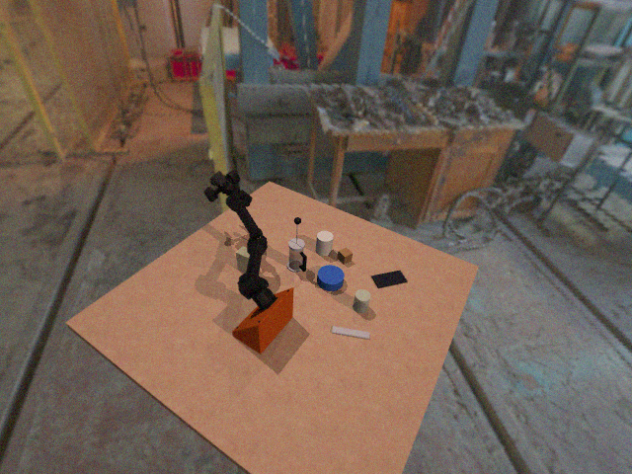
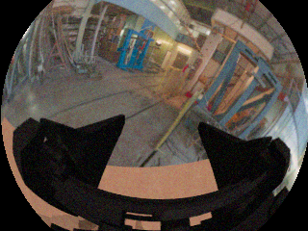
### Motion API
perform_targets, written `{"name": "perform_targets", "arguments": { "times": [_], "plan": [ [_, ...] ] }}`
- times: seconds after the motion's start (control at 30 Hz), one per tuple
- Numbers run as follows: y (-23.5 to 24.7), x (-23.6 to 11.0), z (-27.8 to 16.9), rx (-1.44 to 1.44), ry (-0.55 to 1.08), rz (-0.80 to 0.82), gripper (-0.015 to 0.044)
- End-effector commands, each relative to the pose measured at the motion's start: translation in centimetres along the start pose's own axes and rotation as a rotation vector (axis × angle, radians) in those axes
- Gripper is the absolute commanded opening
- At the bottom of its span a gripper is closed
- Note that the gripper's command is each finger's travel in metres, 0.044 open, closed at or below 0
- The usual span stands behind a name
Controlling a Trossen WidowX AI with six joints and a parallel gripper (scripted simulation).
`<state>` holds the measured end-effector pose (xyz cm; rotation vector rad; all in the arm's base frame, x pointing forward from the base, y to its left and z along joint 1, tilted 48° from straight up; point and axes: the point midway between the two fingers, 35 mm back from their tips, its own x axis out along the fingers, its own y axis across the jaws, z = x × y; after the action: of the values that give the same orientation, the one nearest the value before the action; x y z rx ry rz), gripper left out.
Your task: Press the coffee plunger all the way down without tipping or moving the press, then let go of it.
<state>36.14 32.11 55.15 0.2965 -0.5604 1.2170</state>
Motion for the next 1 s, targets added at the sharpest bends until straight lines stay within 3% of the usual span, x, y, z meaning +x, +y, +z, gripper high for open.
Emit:
{"name": "perform_targets", "arguments": {
  "times": [0.0, 0.5, 0.77, 0.97],
  "plan": [
    [3.8, 0.5, 4.8, 0.038, -0.134, 0.035, 0.0440],
    [14.6, -5.0, 21.5, 0.199, -0.608, 0.225, 0.0440],
    [20.1, -13.4, 31.3, 0.457, -0.962, 0.409, 0.0440],
    [22.0, -20.6, 35.9, 0.635, -1.174, 0.579, 0.0440]
  ]
}}
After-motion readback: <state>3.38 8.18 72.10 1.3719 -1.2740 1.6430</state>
